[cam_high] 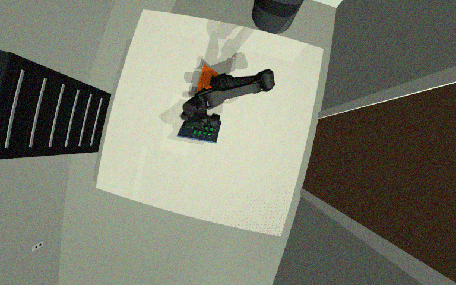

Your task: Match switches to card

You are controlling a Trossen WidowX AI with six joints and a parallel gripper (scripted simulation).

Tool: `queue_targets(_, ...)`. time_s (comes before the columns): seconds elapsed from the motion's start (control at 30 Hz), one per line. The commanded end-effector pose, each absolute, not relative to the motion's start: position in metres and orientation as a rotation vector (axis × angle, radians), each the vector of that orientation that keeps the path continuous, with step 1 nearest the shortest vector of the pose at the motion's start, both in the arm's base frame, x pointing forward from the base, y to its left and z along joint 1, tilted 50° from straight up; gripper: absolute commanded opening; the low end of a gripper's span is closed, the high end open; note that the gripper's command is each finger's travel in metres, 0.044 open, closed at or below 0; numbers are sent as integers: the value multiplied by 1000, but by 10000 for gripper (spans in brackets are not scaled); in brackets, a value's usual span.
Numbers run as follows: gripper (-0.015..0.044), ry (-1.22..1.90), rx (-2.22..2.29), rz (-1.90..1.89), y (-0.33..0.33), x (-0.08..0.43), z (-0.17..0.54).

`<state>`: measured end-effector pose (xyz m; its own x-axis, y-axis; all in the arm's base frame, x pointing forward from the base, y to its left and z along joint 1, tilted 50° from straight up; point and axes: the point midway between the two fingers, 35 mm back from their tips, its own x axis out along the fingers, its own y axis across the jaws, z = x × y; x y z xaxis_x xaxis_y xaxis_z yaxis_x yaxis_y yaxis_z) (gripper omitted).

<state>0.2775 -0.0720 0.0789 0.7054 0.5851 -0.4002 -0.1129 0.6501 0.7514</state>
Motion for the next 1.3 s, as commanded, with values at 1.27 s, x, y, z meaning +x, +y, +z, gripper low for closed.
queue_targets(1.27,0,718,766,437,-108,236,101)
